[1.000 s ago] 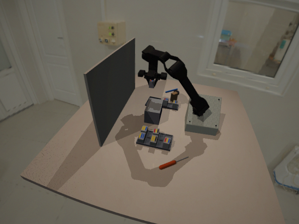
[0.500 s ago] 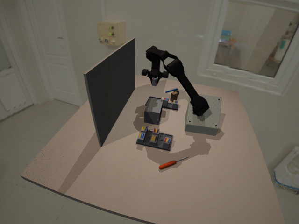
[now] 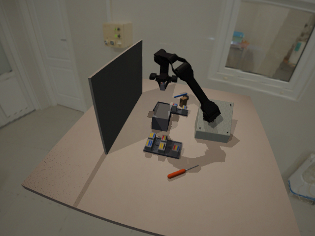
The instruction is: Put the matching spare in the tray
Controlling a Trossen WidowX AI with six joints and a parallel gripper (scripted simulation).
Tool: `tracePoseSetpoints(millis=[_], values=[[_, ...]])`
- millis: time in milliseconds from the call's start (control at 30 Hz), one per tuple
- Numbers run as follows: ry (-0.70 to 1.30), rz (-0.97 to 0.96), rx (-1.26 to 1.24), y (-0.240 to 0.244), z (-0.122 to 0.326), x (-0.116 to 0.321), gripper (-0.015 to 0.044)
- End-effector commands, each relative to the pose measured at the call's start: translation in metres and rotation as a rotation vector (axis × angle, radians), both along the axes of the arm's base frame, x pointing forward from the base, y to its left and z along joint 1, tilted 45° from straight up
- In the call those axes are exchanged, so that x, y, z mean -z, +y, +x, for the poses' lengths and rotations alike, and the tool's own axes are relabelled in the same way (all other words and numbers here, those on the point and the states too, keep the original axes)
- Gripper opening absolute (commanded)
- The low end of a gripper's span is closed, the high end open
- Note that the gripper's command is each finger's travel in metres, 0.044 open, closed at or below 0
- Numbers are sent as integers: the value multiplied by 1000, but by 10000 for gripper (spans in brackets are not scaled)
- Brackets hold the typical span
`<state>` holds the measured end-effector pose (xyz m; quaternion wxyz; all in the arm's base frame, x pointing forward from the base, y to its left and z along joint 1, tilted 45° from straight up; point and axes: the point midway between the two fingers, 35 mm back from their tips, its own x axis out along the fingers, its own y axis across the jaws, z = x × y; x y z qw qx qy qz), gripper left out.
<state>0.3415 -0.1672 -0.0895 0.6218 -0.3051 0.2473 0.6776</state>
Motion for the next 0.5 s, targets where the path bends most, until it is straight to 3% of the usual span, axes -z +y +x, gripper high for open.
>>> tracePoseSetpoints(millis=[0, 467], values=[[2, 0, 2, 3, 0, 4, 0], [1, -1, 3, 12, 2, 15, 0]])
